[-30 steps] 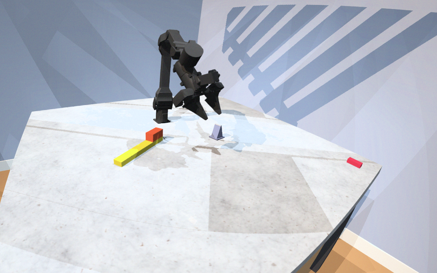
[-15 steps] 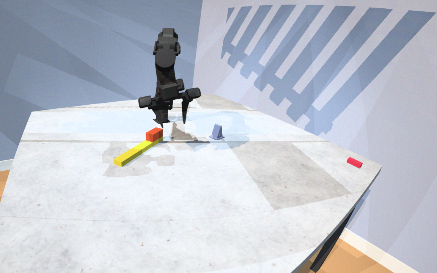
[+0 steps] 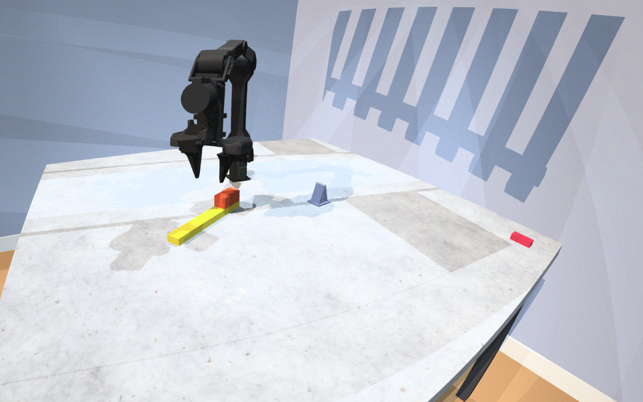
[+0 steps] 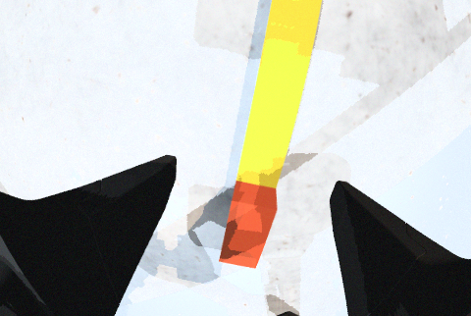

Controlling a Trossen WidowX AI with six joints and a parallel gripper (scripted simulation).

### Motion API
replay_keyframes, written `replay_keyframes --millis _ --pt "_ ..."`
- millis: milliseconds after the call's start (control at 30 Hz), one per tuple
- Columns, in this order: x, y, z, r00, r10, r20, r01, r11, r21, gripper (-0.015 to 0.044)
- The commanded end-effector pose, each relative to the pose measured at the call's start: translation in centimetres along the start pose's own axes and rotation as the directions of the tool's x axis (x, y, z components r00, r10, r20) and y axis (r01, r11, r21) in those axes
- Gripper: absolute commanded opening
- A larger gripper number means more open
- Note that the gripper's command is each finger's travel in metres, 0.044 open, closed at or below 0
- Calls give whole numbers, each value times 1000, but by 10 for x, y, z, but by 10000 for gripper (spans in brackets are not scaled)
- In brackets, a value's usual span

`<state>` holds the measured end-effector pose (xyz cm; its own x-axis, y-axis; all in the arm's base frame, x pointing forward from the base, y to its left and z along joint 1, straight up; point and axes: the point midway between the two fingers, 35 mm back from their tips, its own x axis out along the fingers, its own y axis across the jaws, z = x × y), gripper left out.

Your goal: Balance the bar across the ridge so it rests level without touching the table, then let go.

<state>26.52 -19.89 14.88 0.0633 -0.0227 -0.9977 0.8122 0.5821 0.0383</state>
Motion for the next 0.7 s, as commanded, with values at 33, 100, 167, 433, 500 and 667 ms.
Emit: replay_keyframes --millis 33,100,167,433,500,667 --pt "-1 -8 -1 999 -28 -22 29 999 46 315" --pt "-1 -8 -1 999 -28 -22 29 999 46 315" --pt "2 -8 0 999 -28 -22 29 999 46 315" --pt "49 -8 0 999 -28 -22 29 999 46 315" --pt "63 -9 -1 999 -28 -22 29 999 46 315" --pt "72 -10 -2 999 -29 -22 29 999 46 315"
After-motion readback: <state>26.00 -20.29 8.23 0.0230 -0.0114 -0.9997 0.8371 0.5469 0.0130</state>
